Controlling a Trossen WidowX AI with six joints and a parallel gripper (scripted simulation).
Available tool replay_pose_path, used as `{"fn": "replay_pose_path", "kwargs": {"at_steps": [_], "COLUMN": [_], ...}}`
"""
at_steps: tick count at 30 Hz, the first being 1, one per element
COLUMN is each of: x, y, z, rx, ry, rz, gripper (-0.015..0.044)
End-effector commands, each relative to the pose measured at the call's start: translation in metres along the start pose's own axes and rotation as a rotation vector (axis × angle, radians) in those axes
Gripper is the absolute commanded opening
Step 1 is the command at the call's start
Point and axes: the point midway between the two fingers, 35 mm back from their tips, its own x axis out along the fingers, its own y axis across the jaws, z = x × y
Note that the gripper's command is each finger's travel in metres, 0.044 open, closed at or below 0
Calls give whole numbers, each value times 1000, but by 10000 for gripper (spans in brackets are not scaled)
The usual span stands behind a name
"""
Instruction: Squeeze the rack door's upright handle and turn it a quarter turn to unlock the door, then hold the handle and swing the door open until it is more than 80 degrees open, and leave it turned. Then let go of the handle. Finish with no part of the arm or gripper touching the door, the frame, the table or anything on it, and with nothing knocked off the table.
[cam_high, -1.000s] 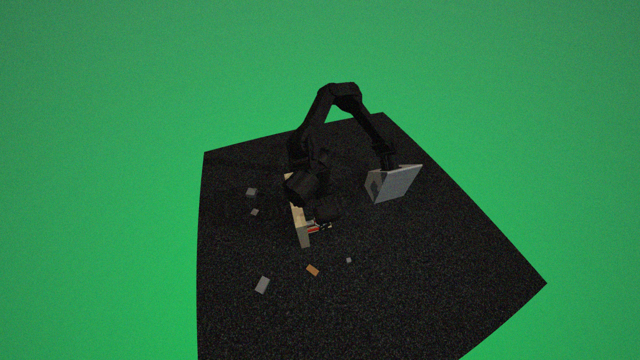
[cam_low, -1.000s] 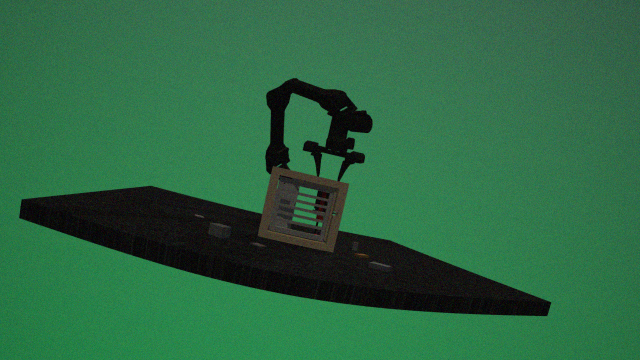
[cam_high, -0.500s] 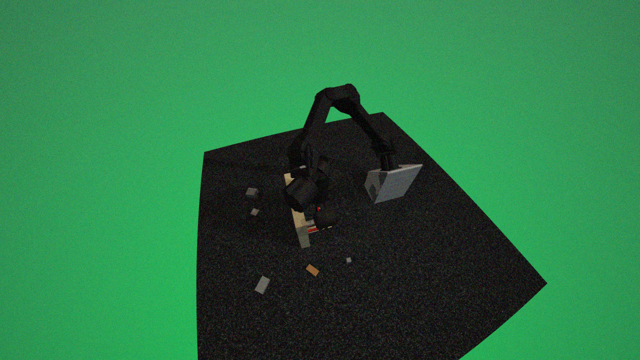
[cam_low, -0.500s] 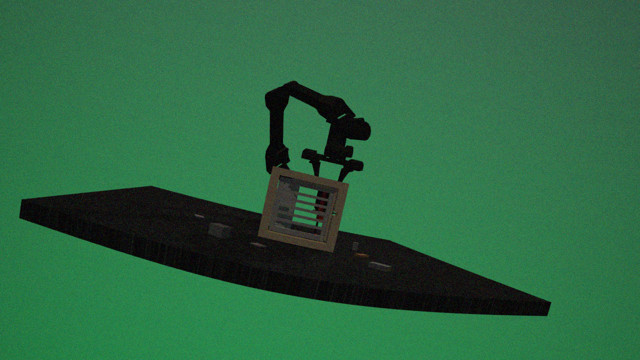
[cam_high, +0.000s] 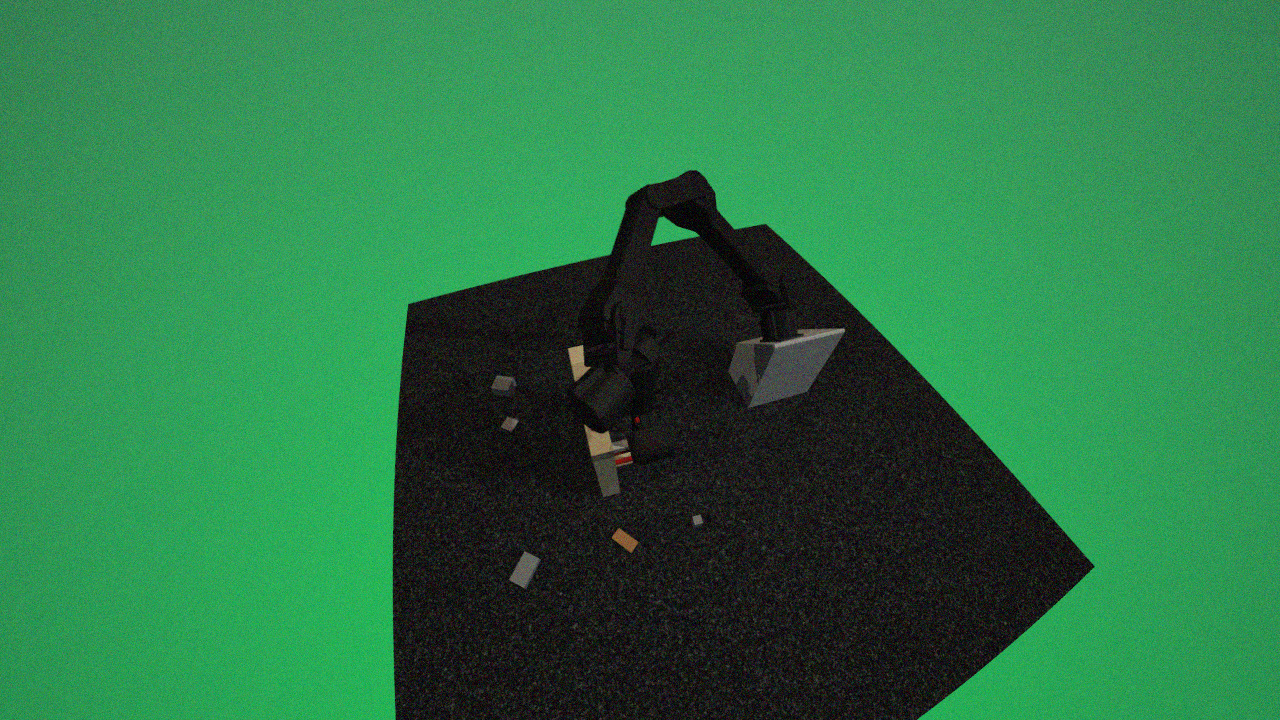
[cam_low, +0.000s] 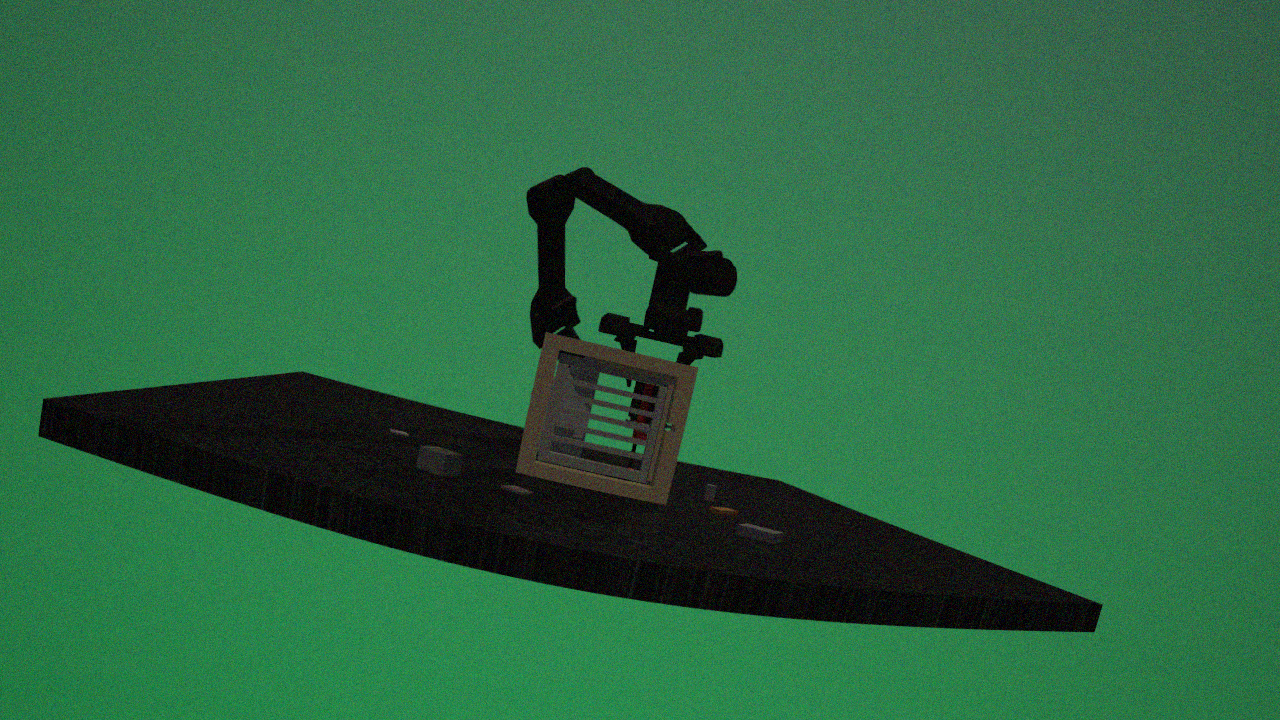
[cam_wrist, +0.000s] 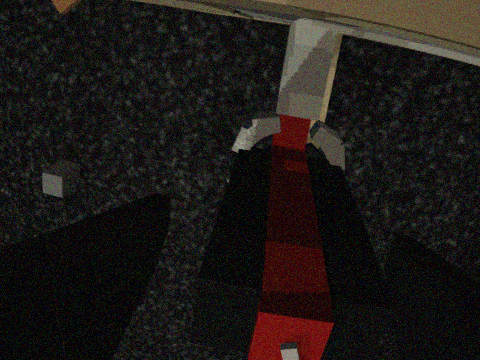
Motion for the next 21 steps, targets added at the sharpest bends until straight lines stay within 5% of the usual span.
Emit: {"fn": "replay_pose_path", "kwargs": {"at_steps": [1,5,12,21], "x": [10,14,14,14], "y": [-2,-2,-2,-2], "z": [-3,-3,-3,-3], "rx": [-6,-6,-6,-6], "ry": [6,6,6,6], "rz": [-8,-8,-8,-8], "gripper": [298,298,115,55]}}
